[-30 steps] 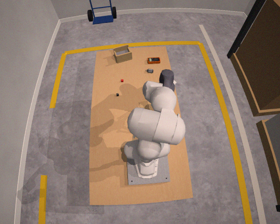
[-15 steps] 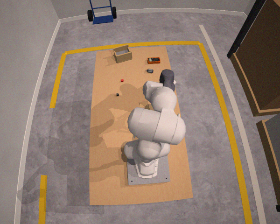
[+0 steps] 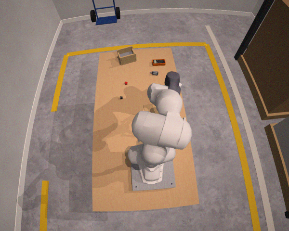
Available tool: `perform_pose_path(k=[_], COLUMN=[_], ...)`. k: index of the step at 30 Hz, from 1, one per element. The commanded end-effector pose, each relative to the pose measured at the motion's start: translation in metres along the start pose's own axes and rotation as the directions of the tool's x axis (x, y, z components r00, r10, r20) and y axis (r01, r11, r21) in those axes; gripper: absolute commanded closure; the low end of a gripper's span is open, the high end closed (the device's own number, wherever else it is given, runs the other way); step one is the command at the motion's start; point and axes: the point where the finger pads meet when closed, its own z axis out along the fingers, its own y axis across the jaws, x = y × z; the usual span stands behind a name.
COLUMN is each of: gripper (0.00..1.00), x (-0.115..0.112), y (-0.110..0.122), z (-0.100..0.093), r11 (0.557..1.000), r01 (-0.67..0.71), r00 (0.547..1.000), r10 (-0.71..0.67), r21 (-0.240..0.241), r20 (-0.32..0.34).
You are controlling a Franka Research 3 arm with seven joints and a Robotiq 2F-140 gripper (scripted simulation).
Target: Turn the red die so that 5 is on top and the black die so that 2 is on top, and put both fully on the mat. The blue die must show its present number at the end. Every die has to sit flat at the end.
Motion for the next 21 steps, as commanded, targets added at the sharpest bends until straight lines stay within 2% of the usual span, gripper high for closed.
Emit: perform_pose_path(k=[1,6,13,15,21], gripper=[0.0,0.0,0.0,0.0,0.0], x=[0.0,0.0,0.0,0.0,0.0], y=[-0.002,-0.002,-0.003,-0.003,-0.004], z=[0.0,0.011,0.058,0.058,0.089], r11=[1.0,1.0,1.0,1.0,1.0], r01=[0.005,0.004,0.004,0.004,0.004], r00=[1.0,1.0,1.0,1.0,1.0], r10=[-0.005,-0.004,-0.004,-0.004,-0.004], r21=[0.003,0.003,0.003,0.003,0.003], r20=[0.001,0.001,0.001,0.001,0.001])
